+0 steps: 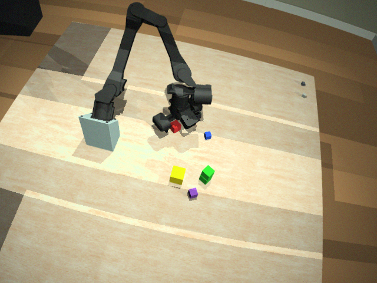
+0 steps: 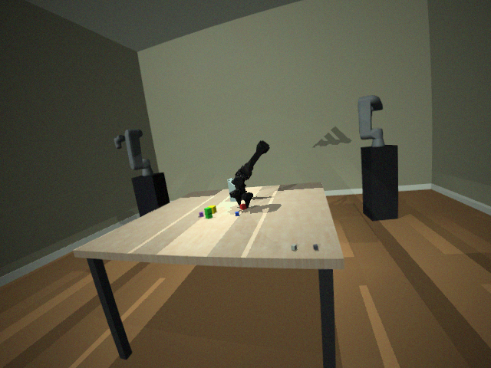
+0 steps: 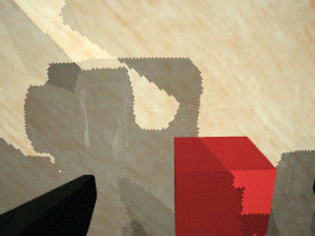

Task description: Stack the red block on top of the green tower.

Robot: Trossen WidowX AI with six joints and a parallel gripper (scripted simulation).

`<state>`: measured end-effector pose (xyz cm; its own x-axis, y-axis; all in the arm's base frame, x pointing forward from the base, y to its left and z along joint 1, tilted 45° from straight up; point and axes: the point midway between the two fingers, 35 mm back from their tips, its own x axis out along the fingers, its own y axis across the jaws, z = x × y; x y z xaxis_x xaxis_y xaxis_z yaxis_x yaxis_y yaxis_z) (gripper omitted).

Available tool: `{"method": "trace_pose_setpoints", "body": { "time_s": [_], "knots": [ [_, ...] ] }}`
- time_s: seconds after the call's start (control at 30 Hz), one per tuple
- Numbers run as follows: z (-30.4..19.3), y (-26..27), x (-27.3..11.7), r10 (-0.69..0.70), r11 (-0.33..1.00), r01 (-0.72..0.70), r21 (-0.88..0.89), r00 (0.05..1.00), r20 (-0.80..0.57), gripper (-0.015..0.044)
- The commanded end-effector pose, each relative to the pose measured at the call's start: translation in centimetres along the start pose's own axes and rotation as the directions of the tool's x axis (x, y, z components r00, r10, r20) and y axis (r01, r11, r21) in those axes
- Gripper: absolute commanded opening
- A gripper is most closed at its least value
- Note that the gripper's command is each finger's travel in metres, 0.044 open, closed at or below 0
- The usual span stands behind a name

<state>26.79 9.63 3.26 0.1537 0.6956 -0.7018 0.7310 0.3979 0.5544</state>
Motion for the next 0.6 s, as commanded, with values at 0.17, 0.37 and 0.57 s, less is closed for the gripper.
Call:
{"method": "trace_pose_setpoints", "body": {
  "time_s": [0.17,0.37,0.57],
  "knots": [
    [-0.12,-0.3,0.68,-0.006,1.0,0.006,0.009,1.0,-0.002,0.044],
    [-0.12,-0.3,0.68,-0.006,1.0,0.006,0.009,1.0,-0.002,0.044],
    [-0.12,-0.31,0.64,-0.006,1.0,0.006,0.009,1.0,-0.002,0.0414]
  ]
}}
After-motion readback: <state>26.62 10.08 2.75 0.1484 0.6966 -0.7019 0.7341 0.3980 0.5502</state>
